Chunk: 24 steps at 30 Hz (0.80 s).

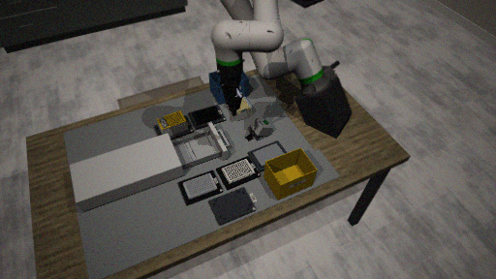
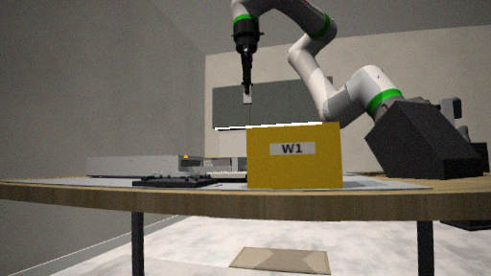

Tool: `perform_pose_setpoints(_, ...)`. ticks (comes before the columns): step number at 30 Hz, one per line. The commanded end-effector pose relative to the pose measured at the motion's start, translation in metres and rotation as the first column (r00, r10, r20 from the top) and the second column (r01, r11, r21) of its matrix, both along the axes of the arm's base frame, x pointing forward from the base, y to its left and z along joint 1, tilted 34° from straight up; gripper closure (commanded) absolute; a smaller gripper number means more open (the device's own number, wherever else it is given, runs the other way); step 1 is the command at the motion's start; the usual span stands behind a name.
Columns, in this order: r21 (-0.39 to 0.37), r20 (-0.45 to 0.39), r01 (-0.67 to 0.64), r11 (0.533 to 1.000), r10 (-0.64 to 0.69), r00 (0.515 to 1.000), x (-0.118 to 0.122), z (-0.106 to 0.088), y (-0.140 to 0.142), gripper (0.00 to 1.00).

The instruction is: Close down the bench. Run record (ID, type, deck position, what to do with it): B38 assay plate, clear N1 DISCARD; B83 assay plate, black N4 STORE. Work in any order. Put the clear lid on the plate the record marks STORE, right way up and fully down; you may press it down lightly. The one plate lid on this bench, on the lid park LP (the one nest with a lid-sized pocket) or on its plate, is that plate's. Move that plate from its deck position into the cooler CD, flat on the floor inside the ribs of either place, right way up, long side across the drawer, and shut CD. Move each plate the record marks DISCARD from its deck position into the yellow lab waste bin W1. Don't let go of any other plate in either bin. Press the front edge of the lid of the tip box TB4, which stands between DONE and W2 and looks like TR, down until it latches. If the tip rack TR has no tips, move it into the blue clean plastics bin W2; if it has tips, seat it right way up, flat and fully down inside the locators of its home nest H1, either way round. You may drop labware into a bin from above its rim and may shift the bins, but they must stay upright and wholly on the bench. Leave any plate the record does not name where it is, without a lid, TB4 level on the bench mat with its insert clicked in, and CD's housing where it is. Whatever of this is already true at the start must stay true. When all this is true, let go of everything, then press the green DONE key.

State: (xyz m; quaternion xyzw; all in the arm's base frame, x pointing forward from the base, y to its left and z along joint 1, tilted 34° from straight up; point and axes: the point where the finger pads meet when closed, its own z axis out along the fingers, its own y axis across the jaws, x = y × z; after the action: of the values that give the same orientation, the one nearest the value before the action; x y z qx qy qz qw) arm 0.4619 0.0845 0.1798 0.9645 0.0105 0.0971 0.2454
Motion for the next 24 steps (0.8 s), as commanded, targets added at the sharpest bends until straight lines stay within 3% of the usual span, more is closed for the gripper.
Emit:
perform_pose_setpoints(1, -0.001, 0.001, 0.0, 1.0, 0.0, 1.0, -0.006, 0.004, -0.015, 1.0)
perform_pose_setpoints(4, -0.011, 0.051, 0.086, 0.996, -0.086, 0.995, -0.012, 0.007, -0.028, 1.0)
perform_pose_setpoints(9, -0.011, 0.052, 0.088, 0.996, -0.087, 0.995, -0.022, 0.012, -0.05, 1.0)
perform_pose_setpoints(14, -0.017, 0.104, 0.173, 0.985, -0.171, 0.98, -0.027, 0.014, -0.061, 1.0)
perform_pose_setpoints(24, -0.017, 0.105, 0.175, 0.984, -0.173, 0.979, -0.039, 0.019, -0.085, 1.0)
